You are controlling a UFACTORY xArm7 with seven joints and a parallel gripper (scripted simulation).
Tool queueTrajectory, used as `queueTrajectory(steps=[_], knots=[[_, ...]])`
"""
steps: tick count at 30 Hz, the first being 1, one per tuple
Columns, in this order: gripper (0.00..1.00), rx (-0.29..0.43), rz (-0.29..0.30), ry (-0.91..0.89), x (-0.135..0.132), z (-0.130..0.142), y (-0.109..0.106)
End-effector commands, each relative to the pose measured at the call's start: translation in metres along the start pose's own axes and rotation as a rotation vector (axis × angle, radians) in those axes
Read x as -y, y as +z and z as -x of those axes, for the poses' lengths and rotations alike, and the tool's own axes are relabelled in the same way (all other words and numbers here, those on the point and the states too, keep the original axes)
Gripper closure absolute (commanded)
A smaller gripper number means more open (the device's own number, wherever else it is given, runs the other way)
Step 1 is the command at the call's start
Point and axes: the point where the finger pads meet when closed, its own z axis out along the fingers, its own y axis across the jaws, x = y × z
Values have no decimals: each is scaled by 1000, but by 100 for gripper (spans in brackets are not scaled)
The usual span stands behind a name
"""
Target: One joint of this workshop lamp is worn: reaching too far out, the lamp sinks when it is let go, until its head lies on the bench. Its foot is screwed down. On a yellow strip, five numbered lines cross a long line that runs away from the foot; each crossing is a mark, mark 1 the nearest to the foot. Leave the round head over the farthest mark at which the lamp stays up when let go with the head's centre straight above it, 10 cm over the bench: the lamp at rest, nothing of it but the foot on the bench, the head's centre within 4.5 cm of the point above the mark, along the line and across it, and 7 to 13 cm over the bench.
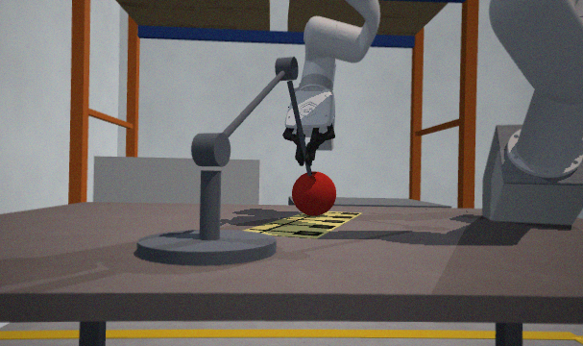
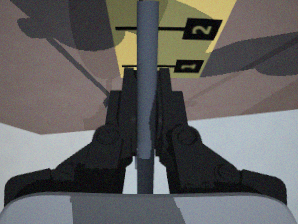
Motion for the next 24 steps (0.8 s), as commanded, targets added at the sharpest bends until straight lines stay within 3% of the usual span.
queueTrajectory(steps=[1, 13, 24], knots=[[100, -3, -5, -2, 1, 0, -3], [100, -3, -5, -2, 1, 0, -2], [100, -3, -5, -3, 2, 33, -9]])
